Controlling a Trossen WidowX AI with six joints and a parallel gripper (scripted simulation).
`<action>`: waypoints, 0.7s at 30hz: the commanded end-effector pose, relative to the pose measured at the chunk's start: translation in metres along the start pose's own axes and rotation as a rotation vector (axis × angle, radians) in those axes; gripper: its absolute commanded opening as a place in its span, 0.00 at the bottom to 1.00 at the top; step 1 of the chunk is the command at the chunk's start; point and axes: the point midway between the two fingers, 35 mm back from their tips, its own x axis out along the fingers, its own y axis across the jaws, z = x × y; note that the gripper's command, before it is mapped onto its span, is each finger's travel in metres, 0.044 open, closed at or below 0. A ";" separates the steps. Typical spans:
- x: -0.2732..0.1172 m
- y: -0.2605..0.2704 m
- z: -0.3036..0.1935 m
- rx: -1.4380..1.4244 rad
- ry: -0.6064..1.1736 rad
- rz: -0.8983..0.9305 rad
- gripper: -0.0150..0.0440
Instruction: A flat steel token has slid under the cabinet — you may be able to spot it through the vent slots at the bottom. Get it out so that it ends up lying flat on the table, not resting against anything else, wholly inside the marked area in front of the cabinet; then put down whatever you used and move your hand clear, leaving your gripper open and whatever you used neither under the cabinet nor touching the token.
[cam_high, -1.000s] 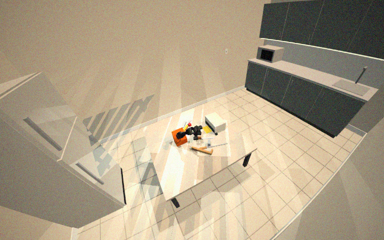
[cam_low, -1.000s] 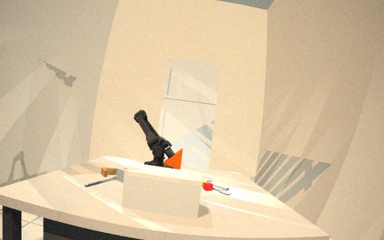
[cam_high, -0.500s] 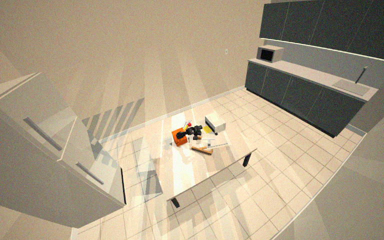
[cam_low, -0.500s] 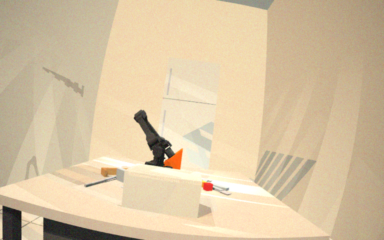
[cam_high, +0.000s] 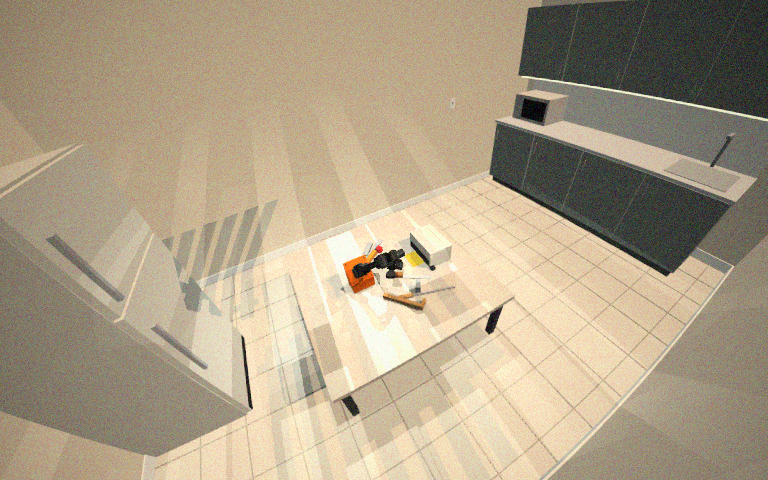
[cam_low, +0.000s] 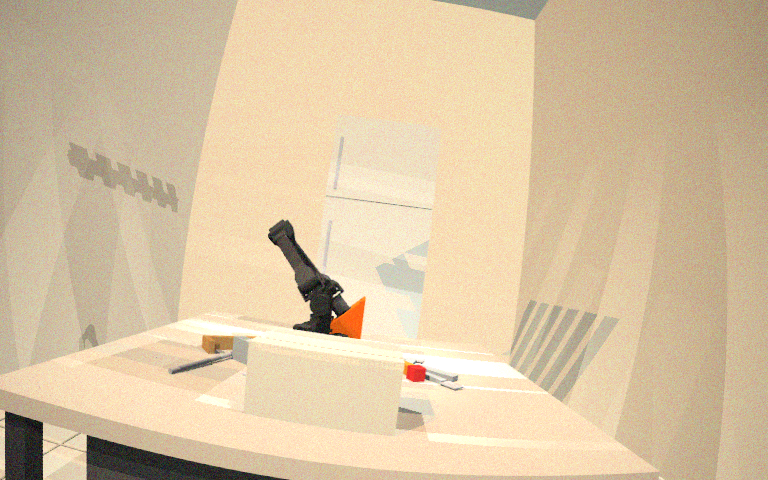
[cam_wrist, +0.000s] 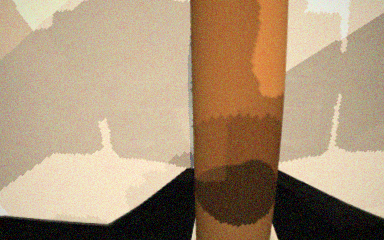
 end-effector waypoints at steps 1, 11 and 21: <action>-0.001 0.006 0.000 0.001 -0.002 0.005 0.25; -0.001 0.015 -0.001 0.007 -0.002 0.005 0.25; -0.001 0.025 -0.002 0.010 -0.002 0.006 0.25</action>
